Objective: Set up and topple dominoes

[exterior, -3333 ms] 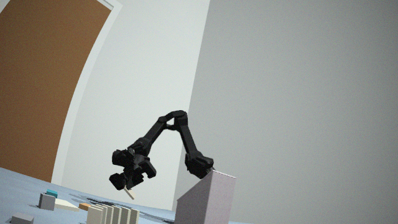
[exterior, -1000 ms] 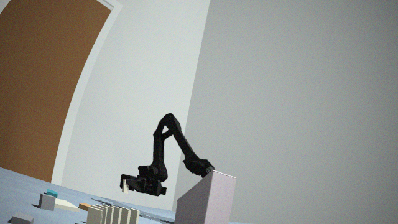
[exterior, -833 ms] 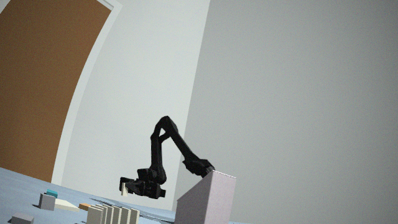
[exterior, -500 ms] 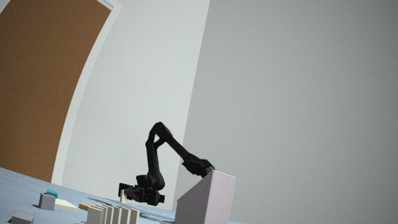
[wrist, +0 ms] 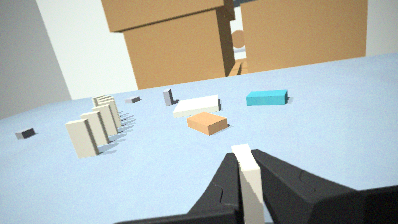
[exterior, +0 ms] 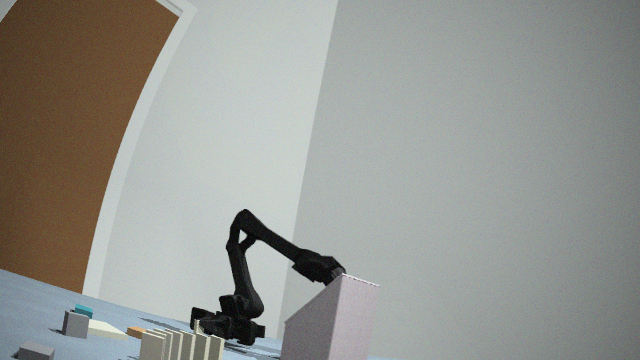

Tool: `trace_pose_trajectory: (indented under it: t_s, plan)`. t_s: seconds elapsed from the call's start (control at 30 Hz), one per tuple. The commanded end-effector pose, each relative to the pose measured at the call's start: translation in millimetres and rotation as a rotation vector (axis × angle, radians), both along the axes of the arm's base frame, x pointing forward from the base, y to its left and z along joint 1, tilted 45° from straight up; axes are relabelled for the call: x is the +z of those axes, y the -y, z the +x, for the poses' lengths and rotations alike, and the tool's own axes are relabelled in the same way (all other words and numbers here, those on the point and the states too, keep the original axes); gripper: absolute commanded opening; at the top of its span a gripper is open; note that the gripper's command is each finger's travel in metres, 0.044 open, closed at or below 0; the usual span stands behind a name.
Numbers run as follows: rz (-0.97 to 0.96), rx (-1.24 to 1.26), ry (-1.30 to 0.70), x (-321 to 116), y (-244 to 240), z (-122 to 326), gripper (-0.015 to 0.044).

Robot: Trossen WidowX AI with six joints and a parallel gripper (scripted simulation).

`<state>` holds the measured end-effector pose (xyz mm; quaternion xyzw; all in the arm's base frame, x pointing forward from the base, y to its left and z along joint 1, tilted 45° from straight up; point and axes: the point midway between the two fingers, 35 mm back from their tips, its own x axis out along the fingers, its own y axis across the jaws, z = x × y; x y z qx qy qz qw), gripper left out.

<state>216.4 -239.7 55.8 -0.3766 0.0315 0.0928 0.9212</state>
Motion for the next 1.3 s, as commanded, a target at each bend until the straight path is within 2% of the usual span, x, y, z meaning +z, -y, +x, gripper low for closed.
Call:
trace_pose_trajectory:
  t_s: [0.0,0.2,0.73,0.93,1.07,1.27]
  plan:
    - [-0.014,0.005,0.009,1.5,2.4,0.6,0.0026]
    - [-0.014,0.005,0.009,1.5,2.4,0.6,0.0026]
    - [-0.014,0.005,0.009,2.6,1.5,0.6,0.044]
    - [-0.009,0.001,0.004,32.6,-29.1,-0.5,0.044]
    - [-0.001,-0.002,-0.002,35.2,-32.9,-0.1,0.044]
    - [0.28,-0.131,-0.243,25.0,-29.5,36.7,0.044]
